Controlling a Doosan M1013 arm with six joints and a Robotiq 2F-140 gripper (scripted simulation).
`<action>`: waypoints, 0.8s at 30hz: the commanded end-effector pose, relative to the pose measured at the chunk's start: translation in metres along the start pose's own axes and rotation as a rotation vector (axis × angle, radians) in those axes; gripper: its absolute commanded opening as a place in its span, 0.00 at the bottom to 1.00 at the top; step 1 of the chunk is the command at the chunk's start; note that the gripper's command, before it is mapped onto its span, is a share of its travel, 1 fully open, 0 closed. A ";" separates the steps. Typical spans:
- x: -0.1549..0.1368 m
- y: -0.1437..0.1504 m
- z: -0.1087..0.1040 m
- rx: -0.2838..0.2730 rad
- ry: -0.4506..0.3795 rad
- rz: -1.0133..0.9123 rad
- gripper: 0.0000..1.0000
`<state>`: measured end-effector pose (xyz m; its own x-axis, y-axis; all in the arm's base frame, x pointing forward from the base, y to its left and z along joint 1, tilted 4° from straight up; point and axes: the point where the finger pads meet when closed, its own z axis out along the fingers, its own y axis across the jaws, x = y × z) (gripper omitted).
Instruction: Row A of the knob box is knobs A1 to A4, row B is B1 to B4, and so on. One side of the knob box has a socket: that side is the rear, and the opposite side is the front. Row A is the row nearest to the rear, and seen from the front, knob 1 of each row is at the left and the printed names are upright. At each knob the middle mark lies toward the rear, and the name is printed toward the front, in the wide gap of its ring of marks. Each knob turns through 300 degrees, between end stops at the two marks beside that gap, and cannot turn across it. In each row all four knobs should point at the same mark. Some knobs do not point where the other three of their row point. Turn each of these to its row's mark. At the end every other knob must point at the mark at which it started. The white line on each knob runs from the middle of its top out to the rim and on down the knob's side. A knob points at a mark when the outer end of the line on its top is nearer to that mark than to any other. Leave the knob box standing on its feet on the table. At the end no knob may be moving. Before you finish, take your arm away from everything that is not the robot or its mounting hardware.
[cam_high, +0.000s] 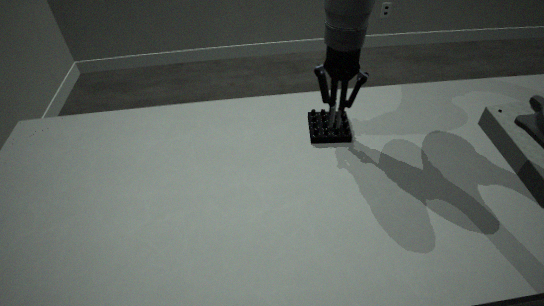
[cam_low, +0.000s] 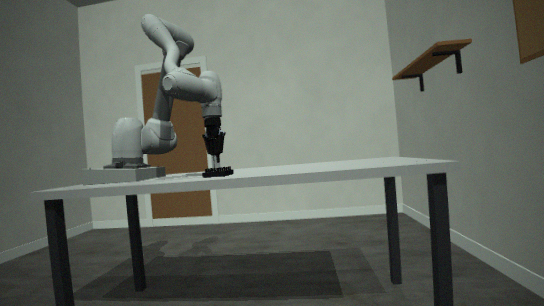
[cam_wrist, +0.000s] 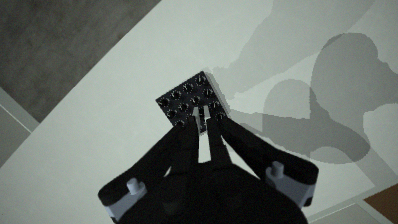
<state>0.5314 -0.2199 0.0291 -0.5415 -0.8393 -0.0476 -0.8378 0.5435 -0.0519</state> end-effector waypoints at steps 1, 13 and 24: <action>0.000 0.000 0.000 0.000 0.001 0.044 0.05; 0.000 0.000 0.000 0.000 0.001 0.268 0.05; 0.000 0.000 0.000 0.000 0.001 0.559 0.05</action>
<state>0.5314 -0.2200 0.0291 -0.8779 -0.4738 -0.0699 -0.4736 0.8805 -0.0208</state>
